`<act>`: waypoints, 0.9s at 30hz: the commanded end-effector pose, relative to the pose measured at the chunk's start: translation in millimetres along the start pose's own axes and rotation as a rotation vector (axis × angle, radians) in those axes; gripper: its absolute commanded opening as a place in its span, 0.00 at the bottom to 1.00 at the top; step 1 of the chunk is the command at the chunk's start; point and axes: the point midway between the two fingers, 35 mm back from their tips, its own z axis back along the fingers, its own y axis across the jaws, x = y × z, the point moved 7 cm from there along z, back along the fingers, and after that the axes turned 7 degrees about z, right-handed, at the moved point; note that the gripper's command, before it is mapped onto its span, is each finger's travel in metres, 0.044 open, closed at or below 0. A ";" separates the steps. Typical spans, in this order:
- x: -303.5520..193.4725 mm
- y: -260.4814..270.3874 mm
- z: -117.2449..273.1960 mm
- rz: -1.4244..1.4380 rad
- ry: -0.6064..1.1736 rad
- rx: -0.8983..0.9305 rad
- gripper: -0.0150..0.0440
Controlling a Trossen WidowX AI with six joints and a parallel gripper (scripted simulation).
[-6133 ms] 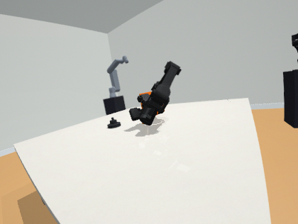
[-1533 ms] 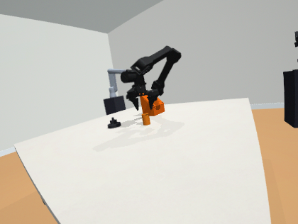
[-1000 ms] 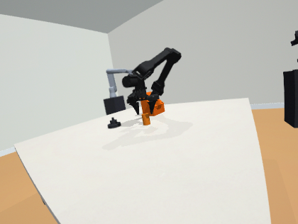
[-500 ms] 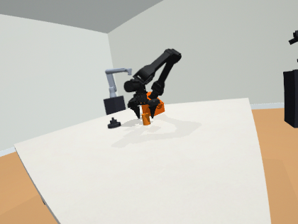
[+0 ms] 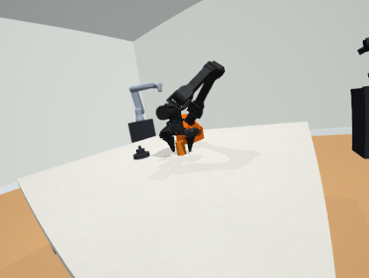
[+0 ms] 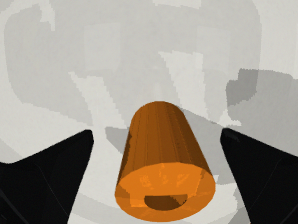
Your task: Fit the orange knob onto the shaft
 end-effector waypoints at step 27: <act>4.1 -11.2 53.4 -0.005 0.001 -0.023 0.25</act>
